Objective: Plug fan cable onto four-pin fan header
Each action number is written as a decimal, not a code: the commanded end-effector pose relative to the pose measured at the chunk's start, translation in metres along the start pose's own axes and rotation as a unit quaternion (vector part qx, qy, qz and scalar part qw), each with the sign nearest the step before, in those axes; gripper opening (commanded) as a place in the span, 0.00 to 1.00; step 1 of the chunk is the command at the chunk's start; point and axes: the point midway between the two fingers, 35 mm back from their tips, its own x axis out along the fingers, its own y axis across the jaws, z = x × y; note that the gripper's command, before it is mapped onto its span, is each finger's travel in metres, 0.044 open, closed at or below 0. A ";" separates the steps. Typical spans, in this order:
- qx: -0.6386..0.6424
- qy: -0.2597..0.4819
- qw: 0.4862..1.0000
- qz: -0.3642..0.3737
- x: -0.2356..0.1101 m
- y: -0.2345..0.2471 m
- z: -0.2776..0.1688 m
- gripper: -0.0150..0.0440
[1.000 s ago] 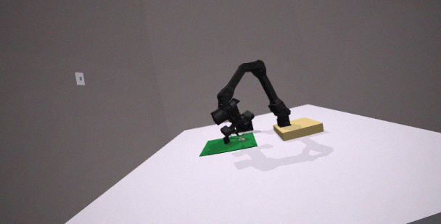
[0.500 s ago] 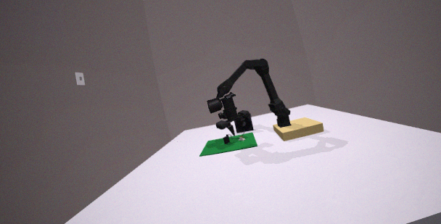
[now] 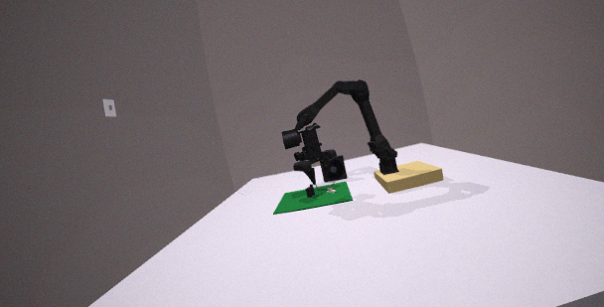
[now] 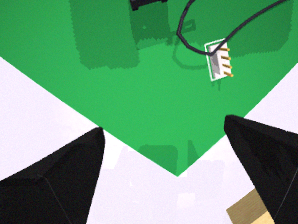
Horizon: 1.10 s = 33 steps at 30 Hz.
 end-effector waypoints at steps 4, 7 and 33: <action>-0.243 -0.004 0.970 0.010 -0.026 0.007 0.027 1.00; -0.368 -0.007 0.930 0.012 -0.039 0.007 0.040 1.00; -0.770 -0.019 0.638 0.012 -0.086 -0.001 0.085 1.00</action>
